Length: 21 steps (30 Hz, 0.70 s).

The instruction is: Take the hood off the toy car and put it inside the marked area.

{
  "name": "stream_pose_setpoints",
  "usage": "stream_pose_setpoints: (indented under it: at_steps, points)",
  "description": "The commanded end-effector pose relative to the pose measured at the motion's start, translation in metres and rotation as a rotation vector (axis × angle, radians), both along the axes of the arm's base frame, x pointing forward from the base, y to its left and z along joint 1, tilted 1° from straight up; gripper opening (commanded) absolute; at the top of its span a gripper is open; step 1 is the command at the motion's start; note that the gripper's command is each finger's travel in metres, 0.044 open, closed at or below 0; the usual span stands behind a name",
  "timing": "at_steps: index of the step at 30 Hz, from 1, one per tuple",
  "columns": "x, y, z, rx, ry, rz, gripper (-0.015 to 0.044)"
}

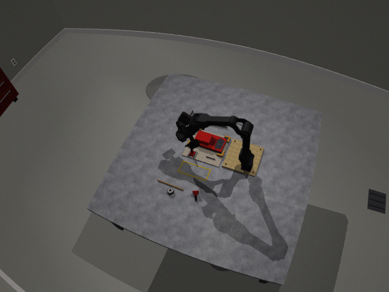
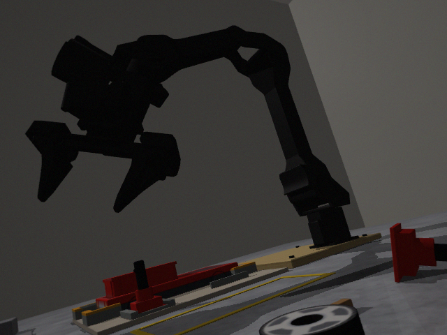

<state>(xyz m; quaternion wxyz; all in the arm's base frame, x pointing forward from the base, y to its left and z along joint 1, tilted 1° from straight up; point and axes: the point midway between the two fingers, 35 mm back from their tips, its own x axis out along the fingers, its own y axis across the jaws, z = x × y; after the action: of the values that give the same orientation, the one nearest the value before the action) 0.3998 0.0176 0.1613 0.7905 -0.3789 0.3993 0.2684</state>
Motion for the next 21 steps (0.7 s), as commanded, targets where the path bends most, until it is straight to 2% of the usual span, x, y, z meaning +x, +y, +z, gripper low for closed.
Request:
stream_pose_setpoints:
  at_steps: [1,7,21]
  points:
    - [-0.019,-0.056,-0.016,0.09,0.232,-0.385,0.044]
    - [-0.072,-0.121,-0.029,0.18,0.562,-0.985,0.044]
    - [-0.074,-0.12,-0.031,0.182,0.572,-1.004,0.044]
